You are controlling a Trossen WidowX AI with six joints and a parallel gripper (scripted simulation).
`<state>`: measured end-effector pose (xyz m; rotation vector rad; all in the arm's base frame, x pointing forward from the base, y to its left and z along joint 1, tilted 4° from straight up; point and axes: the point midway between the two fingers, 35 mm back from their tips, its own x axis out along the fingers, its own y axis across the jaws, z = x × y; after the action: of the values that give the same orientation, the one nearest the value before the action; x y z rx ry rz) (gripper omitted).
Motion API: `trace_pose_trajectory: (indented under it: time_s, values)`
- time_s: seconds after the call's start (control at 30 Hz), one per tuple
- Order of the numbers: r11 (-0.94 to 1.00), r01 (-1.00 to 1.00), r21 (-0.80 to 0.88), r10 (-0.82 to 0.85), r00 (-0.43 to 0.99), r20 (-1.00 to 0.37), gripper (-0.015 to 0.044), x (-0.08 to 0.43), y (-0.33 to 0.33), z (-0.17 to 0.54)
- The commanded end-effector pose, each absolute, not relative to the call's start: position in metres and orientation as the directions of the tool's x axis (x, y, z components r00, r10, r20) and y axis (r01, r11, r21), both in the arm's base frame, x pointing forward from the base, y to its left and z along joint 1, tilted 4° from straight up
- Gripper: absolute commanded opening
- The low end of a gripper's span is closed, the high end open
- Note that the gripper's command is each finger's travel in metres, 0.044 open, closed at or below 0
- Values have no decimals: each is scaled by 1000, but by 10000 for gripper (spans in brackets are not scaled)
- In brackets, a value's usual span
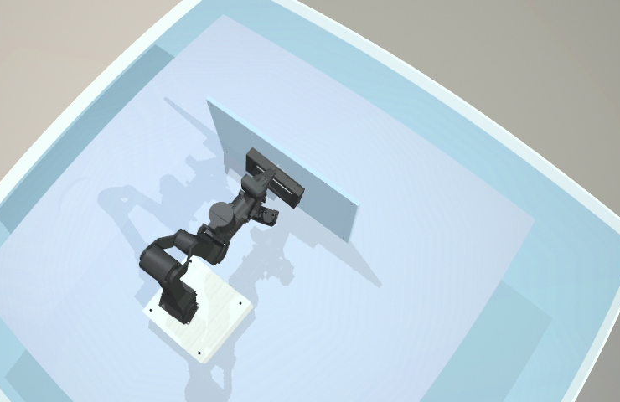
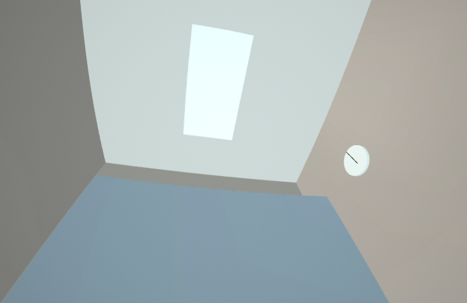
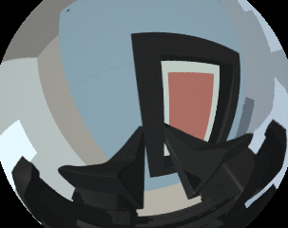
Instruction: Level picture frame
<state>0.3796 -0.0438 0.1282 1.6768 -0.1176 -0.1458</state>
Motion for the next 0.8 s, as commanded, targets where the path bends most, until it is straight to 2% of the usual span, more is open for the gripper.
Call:
trace_pose_trajectory:
  time_s: [0.0,0.77]
  values:
    - [-80,15,997,-164,986,-28,0,380,-44,128]
    - [34,35,999,-165,986,-29,0,380,-43,129]
